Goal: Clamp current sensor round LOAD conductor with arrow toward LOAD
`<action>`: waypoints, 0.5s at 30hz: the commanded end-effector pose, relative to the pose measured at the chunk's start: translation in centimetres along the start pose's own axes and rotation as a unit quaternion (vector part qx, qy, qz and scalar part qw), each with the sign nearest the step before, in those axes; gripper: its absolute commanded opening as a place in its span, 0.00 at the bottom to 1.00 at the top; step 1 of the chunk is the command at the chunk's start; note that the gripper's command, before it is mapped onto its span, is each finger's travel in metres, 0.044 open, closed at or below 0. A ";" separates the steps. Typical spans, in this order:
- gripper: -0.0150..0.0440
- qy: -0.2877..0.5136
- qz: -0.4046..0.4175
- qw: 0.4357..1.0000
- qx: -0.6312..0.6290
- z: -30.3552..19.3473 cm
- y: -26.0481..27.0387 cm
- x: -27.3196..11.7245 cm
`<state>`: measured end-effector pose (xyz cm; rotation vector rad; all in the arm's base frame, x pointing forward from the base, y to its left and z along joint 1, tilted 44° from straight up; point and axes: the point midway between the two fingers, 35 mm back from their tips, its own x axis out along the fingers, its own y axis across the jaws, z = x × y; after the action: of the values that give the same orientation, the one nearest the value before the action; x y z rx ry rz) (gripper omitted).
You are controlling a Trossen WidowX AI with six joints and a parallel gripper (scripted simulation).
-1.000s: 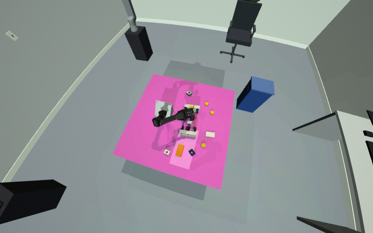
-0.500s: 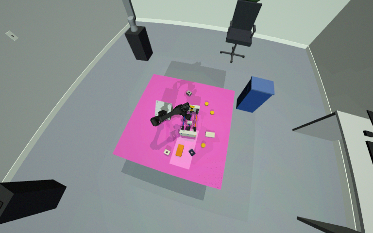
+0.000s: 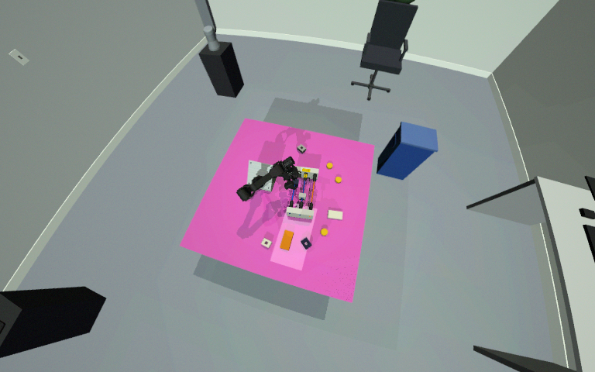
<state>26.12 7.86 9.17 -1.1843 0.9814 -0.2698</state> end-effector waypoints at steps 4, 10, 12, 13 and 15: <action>1.00 -0.126 -0.041 0.916 0.378 -3.1 2.4 -1.5; 1.00 -0.126 -0.041 0.916 0.378 -3.1 2.4 -1.5; 1.00 -0.126 -0.041 0.916 0.378 -3.1 2.4 -1.5; 1.00 -0.126 -0.041 0.916 0.378 -3.1 2.4 -1.5; 1.00 -0.126 -0.041 0.916 0.378 -3.1 2.4 -1.5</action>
<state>22.89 8.06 7.93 -0.6321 0.5937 -0.4815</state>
